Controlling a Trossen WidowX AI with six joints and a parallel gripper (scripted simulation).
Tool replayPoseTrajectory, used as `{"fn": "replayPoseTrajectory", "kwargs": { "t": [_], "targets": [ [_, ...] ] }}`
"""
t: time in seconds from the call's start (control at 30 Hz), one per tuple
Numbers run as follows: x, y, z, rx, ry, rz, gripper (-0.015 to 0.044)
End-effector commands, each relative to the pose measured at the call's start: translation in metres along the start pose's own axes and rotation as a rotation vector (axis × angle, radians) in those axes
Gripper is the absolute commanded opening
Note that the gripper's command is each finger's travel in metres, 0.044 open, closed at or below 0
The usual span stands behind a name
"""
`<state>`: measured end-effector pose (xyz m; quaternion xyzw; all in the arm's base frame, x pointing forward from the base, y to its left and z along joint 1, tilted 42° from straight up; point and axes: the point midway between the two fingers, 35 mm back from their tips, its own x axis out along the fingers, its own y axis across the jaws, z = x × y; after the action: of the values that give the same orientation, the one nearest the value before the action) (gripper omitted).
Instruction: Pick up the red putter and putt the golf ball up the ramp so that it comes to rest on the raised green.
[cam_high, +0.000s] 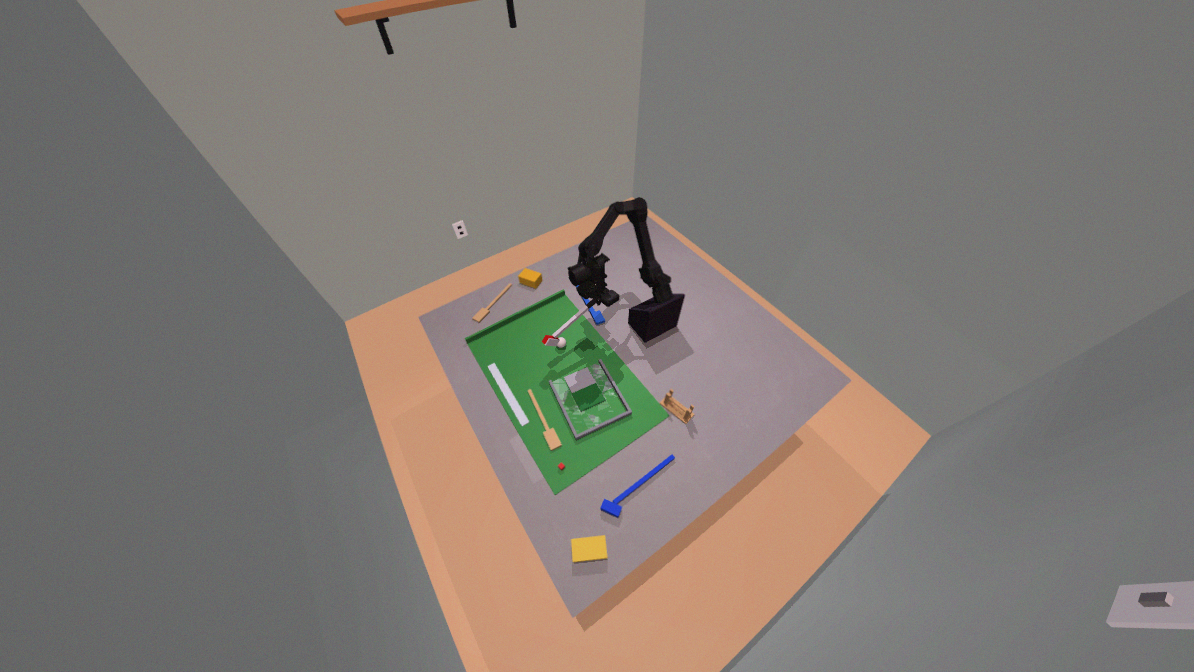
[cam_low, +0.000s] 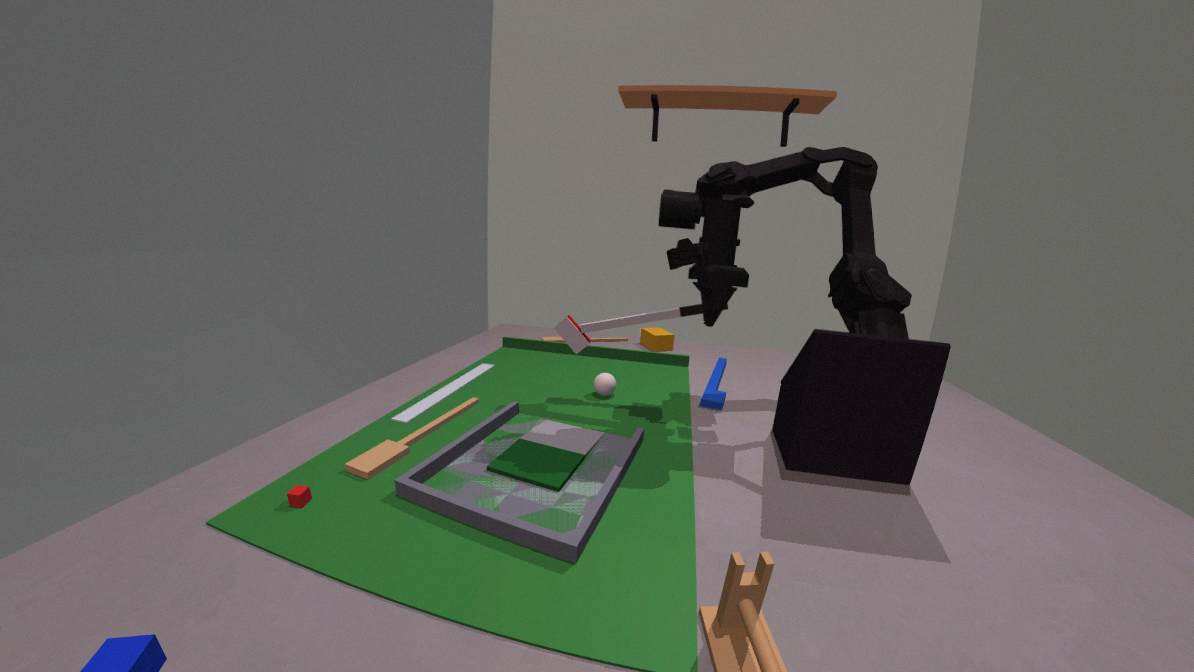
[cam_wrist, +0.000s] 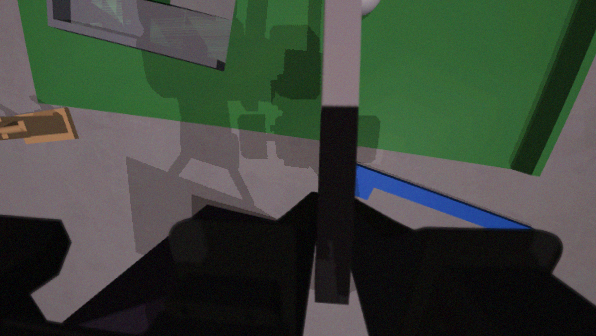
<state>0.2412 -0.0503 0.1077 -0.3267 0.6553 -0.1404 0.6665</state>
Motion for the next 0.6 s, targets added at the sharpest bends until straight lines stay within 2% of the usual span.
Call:
{"fn": "replayPoseTrajectory", "kwargs": {
  "t": [0.0, 0.23, 0.57],
  "targets": [
    [0.002, -0.016, -0.019, 0.112, 0.008, -0.025, 0.0000],
    [0.006, -0.033, -0.047, 0.265, 0.025, -0.058, 0.0000],
    [0.015, -0.034, -0.047, 0.269, 0.025, -0.058, 0.0000]
  ]
}}
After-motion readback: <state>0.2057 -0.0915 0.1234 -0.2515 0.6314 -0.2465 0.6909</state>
